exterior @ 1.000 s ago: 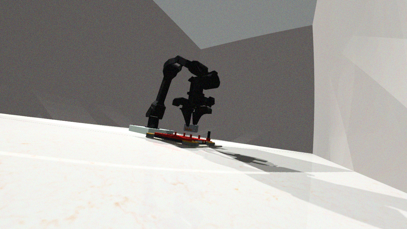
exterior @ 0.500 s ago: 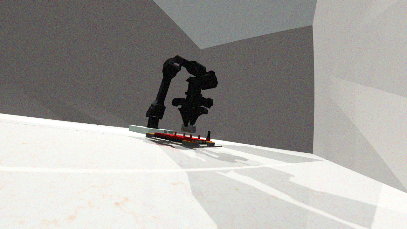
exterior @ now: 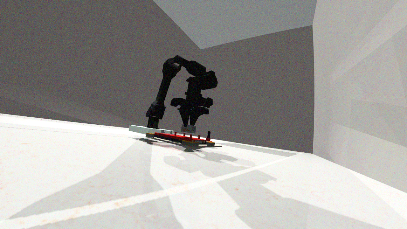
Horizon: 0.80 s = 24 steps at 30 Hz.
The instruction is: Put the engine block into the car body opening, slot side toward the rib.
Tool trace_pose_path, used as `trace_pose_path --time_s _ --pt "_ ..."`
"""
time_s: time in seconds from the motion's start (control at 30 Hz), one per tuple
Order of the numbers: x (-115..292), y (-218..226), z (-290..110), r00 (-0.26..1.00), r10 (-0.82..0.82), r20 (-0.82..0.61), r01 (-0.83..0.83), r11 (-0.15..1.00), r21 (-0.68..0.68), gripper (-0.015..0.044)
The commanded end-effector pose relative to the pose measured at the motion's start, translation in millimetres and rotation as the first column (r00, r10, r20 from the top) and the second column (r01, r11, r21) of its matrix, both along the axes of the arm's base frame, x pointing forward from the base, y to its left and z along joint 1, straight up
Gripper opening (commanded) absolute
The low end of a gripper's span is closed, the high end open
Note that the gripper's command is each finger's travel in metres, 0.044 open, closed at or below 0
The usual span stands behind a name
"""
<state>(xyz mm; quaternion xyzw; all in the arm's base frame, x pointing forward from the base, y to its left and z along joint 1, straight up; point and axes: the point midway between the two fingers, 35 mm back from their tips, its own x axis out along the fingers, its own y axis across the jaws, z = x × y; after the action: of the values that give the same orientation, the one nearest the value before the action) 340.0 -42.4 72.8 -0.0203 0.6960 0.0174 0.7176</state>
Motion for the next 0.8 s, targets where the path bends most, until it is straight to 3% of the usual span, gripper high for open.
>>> trace_pose_path --time_s 0.0,0.23,0.6,0.77 --pt "0.2 -0.3 0.1 0.998 -0.068 0.002 0.068 0.998 0.001 0.0158" --pt "0.3 -0.4 0.1 0.995 -0.096 0.002 0.096 0.995 0.002 0.0158" --pt "0.4 -0.7 0.2 0.983 0.186 0.001 -0.186 0.983 -0.007 0.0158" --pt "0.4 -0.7 0.2 0.98 0.199 0.001 -0.199 0.98 -0.007 0.0158"
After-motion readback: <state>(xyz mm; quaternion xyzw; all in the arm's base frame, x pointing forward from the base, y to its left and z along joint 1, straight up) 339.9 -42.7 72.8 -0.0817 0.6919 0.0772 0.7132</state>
